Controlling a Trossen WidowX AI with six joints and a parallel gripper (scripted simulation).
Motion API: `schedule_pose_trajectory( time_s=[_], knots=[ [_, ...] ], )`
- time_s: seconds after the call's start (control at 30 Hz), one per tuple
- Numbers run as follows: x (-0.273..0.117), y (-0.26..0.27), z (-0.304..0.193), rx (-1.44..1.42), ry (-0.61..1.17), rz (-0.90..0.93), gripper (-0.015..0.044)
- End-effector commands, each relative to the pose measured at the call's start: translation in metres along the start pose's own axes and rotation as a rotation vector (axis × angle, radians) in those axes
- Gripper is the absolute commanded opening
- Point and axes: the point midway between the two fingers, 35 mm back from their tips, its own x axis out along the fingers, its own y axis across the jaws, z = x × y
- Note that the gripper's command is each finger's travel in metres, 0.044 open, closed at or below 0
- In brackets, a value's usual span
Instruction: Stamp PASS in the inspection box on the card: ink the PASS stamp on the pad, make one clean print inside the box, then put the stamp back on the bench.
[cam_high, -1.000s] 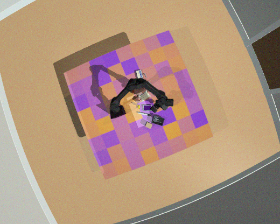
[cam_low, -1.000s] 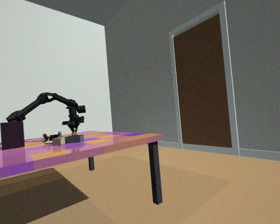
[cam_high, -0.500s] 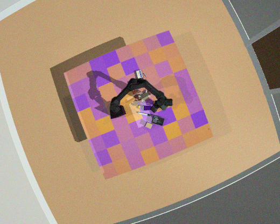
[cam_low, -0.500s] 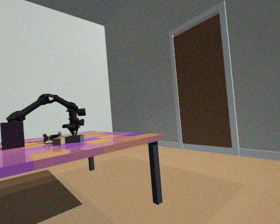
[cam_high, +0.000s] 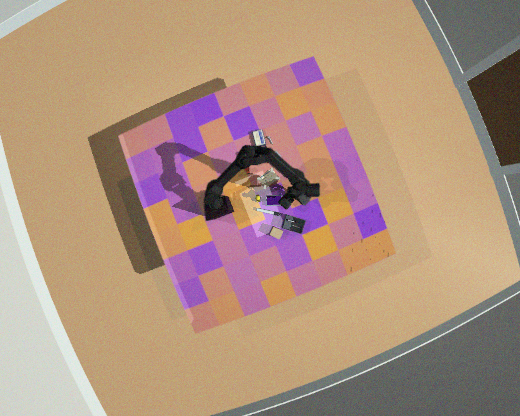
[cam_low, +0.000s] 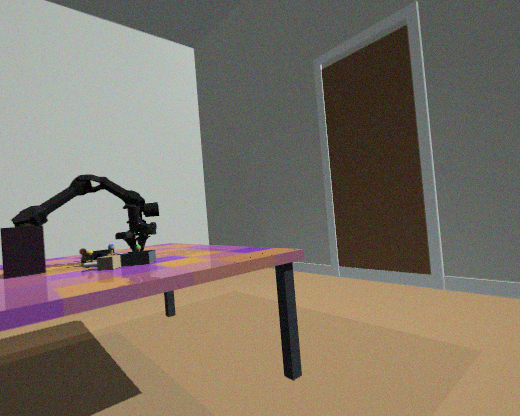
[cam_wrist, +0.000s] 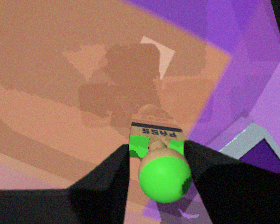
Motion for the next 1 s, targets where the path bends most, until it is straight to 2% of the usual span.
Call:
schedule_pose_trajectory(
  time_s=[0.0, 0.1, 0.27, 0.37, 0.97],
  knots=[
    [0.000, 0.000, 0.000, -0.001, 0.000, 0.000, 0.0261],
    [-0.011, 0.001, 0.002, 0.000, -0.002, -0.001, 0.0261],
    [-0.092, 0.002, 0.004, 0.007, -0.002, -0.004, 0.0261],
    [-0.117, 0.000, 0.001, 0.008, 0.000, -0.004, 0.0261],
    [-0.118, 0.000, 0.001, 0.008, 0.000, -0.004, 0.0261]
  ],
)
